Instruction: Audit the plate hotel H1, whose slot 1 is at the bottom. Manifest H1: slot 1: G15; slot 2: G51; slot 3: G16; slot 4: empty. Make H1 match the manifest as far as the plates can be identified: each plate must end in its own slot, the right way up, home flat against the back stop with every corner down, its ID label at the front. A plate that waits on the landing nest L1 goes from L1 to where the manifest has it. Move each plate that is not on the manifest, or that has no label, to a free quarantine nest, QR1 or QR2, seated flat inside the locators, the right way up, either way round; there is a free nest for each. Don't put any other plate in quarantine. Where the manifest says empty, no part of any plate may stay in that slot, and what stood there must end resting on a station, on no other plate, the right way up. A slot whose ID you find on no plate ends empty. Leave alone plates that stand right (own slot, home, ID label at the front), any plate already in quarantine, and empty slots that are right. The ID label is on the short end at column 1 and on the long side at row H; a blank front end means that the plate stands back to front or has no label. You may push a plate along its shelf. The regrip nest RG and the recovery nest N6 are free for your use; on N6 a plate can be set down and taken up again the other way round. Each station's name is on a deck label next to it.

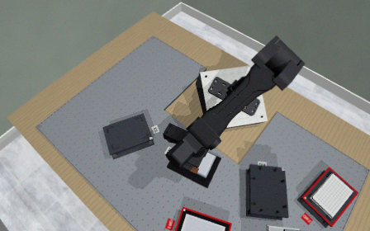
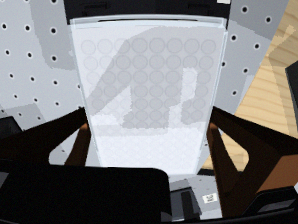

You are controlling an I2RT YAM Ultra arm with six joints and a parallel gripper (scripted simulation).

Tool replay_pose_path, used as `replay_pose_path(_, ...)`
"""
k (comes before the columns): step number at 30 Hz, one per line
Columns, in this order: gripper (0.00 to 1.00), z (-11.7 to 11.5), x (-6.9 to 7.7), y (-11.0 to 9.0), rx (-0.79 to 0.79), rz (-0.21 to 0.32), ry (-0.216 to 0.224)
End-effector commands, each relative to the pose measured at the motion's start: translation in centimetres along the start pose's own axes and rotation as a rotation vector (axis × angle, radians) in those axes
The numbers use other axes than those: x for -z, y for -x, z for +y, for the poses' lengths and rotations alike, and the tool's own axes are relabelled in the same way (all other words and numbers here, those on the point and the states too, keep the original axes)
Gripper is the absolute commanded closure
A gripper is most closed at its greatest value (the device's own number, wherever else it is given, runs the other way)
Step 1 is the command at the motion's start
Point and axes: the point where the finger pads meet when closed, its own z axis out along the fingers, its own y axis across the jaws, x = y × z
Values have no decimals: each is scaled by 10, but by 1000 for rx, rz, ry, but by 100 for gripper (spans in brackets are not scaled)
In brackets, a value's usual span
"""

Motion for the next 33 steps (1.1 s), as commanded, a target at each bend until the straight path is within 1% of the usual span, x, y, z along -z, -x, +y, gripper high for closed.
replay_pose_path(1,14,4,1,2,3,-9,16)
replay_pose_path(33,14,4,-18,2,3,-9,16)
